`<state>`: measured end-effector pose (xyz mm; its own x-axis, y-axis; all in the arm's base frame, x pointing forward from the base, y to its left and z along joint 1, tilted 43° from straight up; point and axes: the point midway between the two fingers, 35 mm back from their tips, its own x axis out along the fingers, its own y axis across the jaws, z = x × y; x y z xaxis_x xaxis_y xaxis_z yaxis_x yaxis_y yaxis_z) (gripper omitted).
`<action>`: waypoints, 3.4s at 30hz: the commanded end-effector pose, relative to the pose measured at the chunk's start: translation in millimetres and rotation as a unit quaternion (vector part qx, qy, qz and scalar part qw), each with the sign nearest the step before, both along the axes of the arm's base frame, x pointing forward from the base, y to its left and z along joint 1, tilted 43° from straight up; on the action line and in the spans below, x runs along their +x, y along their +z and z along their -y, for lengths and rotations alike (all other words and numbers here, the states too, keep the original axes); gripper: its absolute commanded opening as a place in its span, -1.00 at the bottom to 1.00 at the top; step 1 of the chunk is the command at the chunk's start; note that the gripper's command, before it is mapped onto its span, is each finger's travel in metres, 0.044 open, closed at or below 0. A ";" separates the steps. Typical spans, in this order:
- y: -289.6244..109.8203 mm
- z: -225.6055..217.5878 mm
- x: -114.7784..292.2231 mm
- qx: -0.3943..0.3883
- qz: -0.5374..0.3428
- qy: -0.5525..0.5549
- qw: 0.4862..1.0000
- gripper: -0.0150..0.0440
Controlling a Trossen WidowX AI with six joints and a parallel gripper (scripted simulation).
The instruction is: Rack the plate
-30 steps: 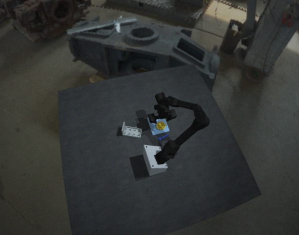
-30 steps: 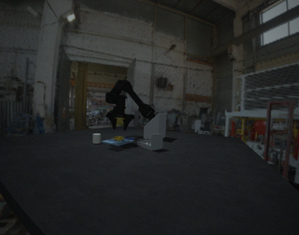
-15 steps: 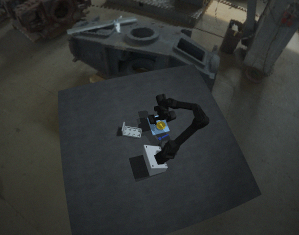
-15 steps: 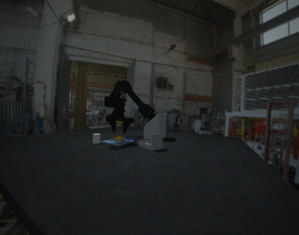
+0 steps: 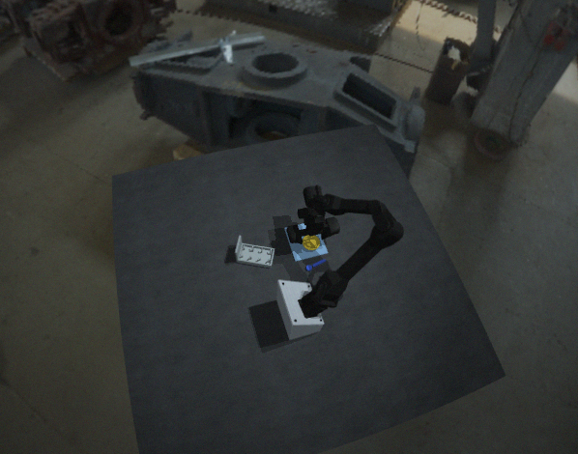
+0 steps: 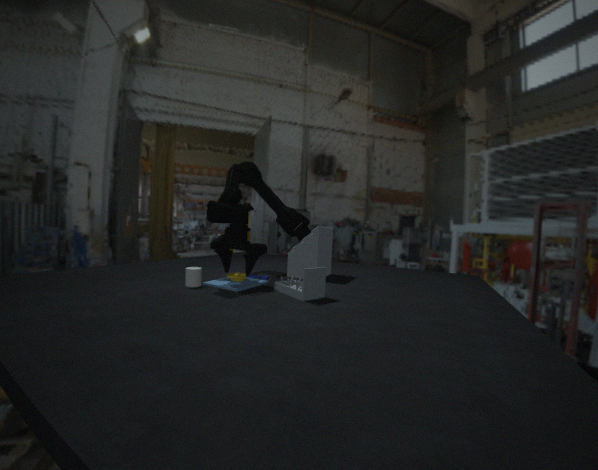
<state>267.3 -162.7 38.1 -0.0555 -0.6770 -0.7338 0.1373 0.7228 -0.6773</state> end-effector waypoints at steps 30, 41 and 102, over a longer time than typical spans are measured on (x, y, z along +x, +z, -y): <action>-10.6 7.5 -2.0 0.001 -0.005 0.002 1.000 0.27; 27.4 -33.7 15.0 0.010 -0.002 0.003 1.000 -0.49; -10.2 -194.3 -24.4 0.084 0.008 -0.128 0.988 -0.49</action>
<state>245.8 35.2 34.0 -0.1693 -0.5535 -0.8155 0.3805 0.7265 -0.5721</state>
